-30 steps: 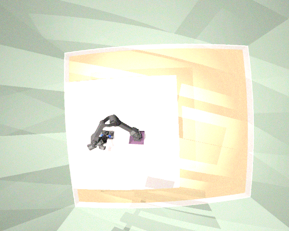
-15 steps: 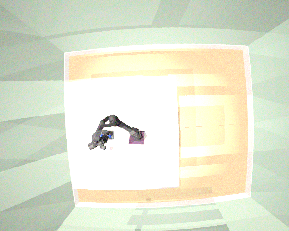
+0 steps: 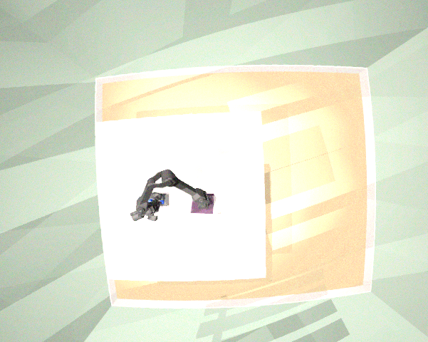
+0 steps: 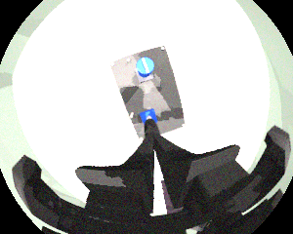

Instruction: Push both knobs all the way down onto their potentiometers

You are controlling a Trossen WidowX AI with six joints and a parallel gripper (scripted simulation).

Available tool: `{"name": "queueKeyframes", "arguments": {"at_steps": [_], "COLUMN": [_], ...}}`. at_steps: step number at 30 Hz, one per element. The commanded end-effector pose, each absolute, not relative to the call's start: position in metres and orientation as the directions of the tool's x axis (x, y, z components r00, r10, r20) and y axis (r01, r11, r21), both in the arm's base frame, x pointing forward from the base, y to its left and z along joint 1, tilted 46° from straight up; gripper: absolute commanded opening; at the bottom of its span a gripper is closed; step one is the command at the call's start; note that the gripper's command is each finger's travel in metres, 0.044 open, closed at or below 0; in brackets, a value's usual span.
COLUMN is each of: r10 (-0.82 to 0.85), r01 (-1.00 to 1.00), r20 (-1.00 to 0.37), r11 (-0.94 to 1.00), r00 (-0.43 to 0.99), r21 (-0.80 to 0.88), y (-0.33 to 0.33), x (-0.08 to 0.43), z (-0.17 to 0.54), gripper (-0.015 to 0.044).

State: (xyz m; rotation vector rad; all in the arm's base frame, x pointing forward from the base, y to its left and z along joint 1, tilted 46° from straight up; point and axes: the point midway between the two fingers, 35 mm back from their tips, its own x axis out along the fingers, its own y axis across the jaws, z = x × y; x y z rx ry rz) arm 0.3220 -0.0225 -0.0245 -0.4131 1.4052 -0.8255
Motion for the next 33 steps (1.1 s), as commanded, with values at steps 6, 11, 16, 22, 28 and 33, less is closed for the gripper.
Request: {"name": "queueKeyframes", "arguments": {"at_steps": [6, 11, 16, 22, 28, 33], "r10": [-0.718, -0.718, -0.718, -0.718, -0.718, -0.719], "r01": [0.256, 0.256, 0.256, 0.256, 0.256, 0.256], "r20": [-0.694, -0.694, -0.694, -0.694, -0.694, -0.694], "r11": [0.664, 0.664, 0.664, 0.664, 0.664, 0.664], "r00": [-0.042, -0.042, -0.042, -0.042, -0.042, -0.042], "r21": [-0.702, -0.702, -0.702, -0.702, -0.703, -0.703], "y": [-0.0246, -0.0249, -0.0243, -0.0243, -0.0258, -0.0282], "x": [0.3220, 0.3220, 0.3221, 0.3221, 0.3220, 0.3218], "z": [-0.0264, -0.0267, -0.0261, -0.0261, -0.0275, -0.0298], "gripper": [0.0000, 0.0000, 0.0000, 0.0000, 0.0000, 0.0000]}}
